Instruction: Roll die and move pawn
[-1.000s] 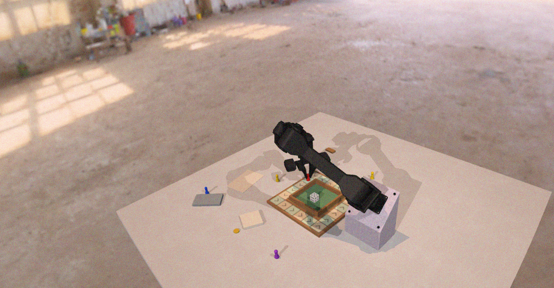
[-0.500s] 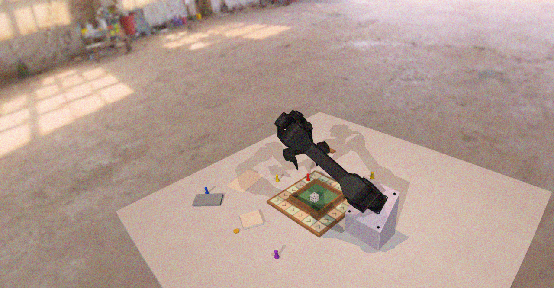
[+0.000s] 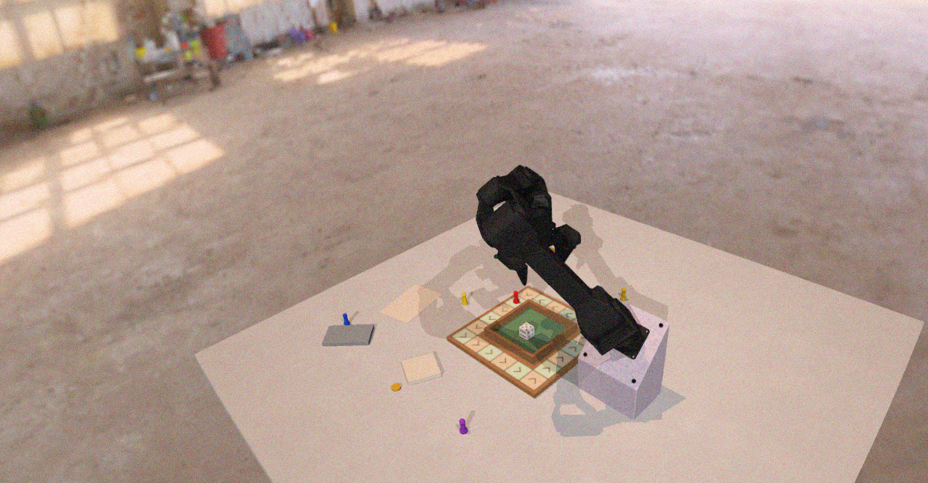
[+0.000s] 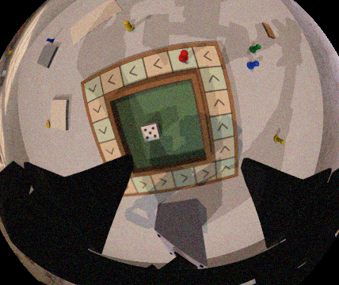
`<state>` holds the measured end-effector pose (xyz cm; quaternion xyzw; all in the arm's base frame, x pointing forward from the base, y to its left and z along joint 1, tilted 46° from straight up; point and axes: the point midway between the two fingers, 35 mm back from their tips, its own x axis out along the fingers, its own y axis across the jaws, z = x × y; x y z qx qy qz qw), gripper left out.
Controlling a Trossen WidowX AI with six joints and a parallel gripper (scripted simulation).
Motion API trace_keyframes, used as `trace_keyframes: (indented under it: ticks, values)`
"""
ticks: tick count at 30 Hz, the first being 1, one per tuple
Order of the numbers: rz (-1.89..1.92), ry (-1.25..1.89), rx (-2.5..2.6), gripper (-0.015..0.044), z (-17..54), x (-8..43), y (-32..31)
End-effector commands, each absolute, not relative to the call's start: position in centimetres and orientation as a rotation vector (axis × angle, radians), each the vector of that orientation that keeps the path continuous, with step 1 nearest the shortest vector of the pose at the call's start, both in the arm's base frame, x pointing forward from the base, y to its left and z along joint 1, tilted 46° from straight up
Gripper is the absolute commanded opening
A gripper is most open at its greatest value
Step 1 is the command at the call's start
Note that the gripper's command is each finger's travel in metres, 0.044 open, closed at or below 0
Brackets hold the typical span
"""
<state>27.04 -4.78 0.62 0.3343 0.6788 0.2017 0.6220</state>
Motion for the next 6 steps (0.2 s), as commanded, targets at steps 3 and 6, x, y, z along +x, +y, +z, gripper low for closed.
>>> trace_keyframes:
  ticks: [3, 6]
  values:
    - [0.469, 1.555, 0.760, 0.0440, 0.21, 27.80, -4.57]
    - [0.469, 1.555, 0.760, 0.0440, 0.21, 27.80, -4.57]
